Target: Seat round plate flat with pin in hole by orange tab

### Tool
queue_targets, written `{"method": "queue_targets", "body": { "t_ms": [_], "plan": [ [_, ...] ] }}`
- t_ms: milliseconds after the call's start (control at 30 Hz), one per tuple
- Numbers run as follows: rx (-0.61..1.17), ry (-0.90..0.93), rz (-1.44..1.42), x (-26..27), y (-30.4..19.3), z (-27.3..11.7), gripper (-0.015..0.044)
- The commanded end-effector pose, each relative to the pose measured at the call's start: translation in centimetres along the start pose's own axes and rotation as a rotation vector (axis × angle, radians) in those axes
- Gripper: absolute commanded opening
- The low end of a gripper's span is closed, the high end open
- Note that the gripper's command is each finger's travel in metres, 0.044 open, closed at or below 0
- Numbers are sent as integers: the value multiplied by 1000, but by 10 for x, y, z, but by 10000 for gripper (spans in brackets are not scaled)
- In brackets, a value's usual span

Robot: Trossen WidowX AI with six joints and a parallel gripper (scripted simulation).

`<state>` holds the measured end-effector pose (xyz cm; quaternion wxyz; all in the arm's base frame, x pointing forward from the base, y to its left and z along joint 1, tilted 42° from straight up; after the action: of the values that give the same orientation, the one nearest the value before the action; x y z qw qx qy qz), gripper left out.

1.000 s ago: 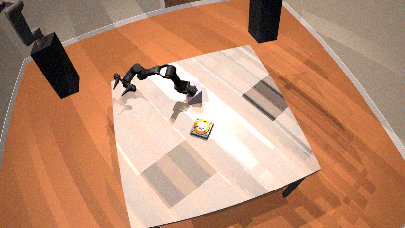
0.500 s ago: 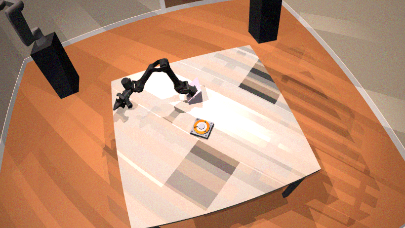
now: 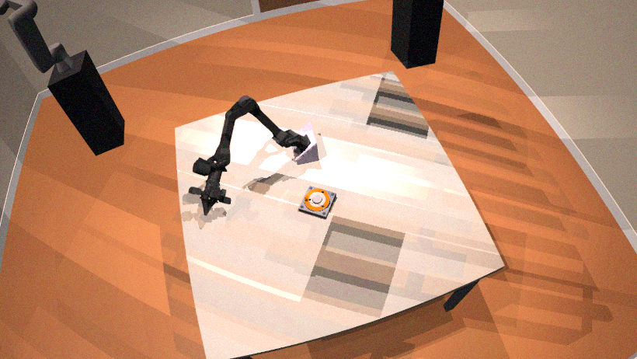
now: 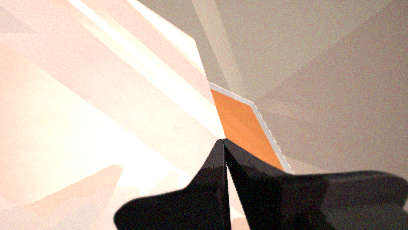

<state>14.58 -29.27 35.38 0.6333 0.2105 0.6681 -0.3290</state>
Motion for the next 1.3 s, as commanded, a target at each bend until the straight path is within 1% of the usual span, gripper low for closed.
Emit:
{"method": "queue_targets", "body": {
  "t_ms": [0,100,200,267,333,467,533,667,733,833,900,1000,1100,1267],
  "plan": [
    [-24,96,141,15,21,15,0],
    [-49,271,350,38,62,31,0],
    [-37,472,518,62,109,39,0],
    [-29,519,549,68,120,40,0],
    [5,646,618,83,149,39,0],
    [129,891,686,112,211,23,0],
    [158,928,685,117,221,18,0],
    [344,1078,620,142,270,-14,0],
    [444,1109,554,153,291,-34,0],
    [506,1110,501,158,303,-48,0],
    [583,1083,419,164,317,-69,0],
    [659,998,300,169,334,-99,0],
    [670,972,274,170,336,-107,0],
    [670,972,274,171,335,-107,0]
  ]
}}
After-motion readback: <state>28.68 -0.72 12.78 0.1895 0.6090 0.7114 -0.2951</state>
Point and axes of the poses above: the point midway between the two fingers, 35 mm back from their tips, its own z axis out along the fingers, its own x axis across the jaws, y = z × x, the point moved 8 cm from there along -z, back along the fingers, and after that the axes turned 14 degrees about -z, right-handed, at the moved point
